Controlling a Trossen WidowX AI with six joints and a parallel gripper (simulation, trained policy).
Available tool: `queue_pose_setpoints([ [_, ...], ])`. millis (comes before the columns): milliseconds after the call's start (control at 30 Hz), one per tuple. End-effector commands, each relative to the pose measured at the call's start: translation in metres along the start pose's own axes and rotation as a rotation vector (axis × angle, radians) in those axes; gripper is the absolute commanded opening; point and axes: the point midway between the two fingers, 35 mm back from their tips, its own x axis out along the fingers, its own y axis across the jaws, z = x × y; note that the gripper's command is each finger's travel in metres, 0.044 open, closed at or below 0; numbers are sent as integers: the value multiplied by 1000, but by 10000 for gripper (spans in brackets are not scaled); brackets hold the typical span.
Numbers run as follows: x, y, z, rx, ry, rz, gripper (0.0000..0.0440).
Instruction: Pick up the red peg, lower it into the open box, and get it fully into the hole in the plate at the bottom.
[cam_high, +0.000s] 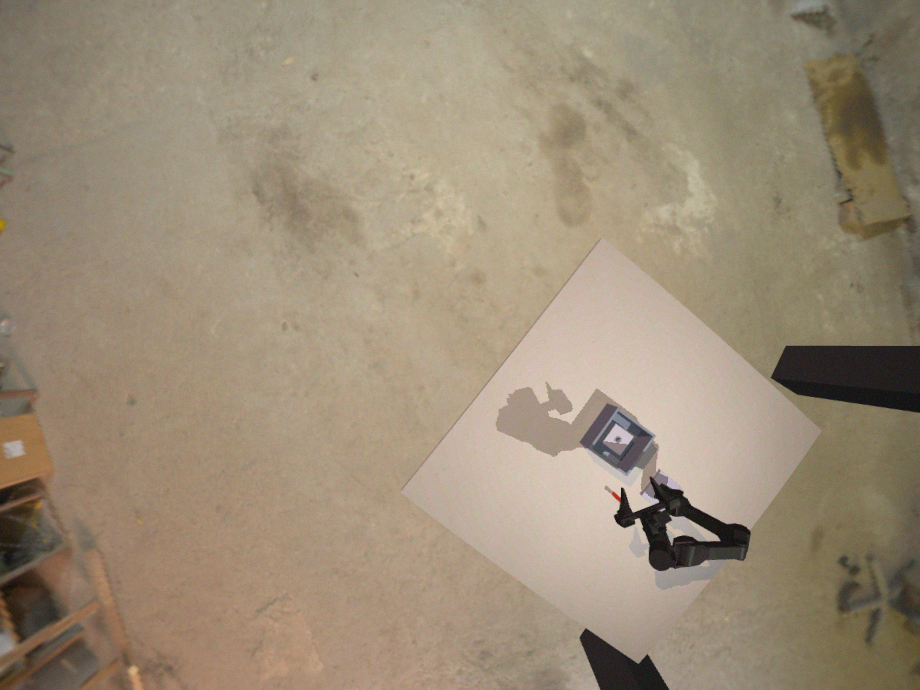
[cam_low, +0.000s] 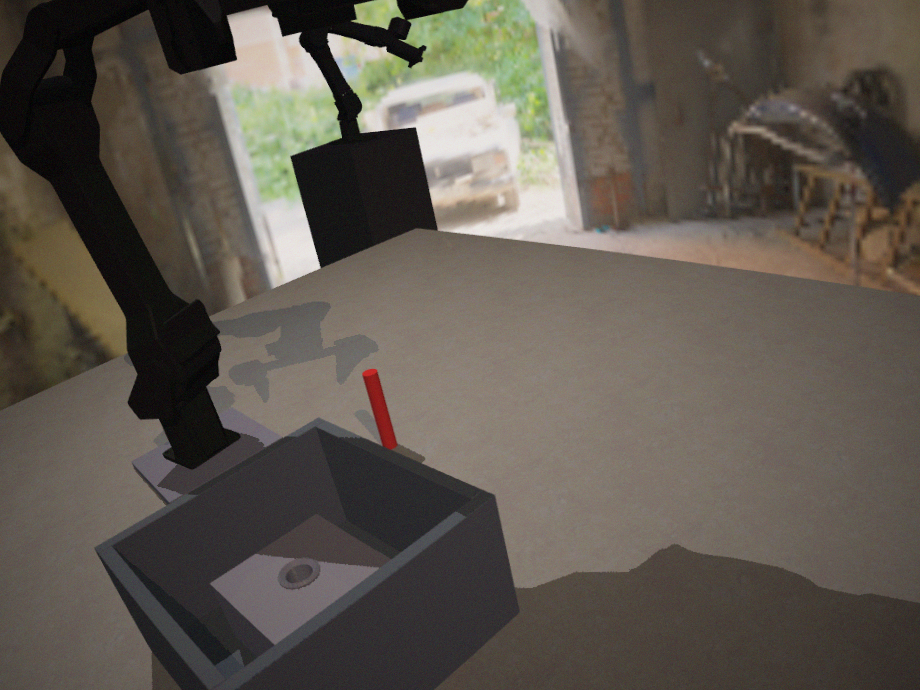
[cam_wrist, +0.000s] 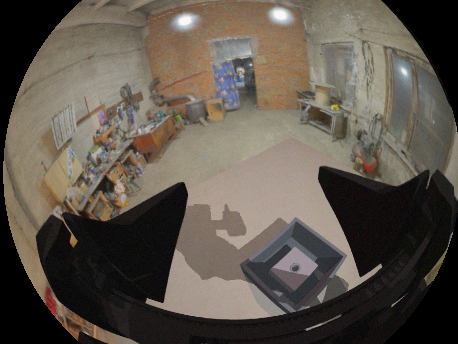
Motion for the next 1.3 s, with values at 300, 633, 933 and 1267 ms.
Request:
queue_pose_setpoints([
  [300,-39,11,-120,-107,408,144,440],
  [633,-82,-9,-200,-147,730,107,440],
  [933,-106,-26,-256,-184,921,12,440],
  [1267,-109,-31,-307,-159,1022,-51,440],
])
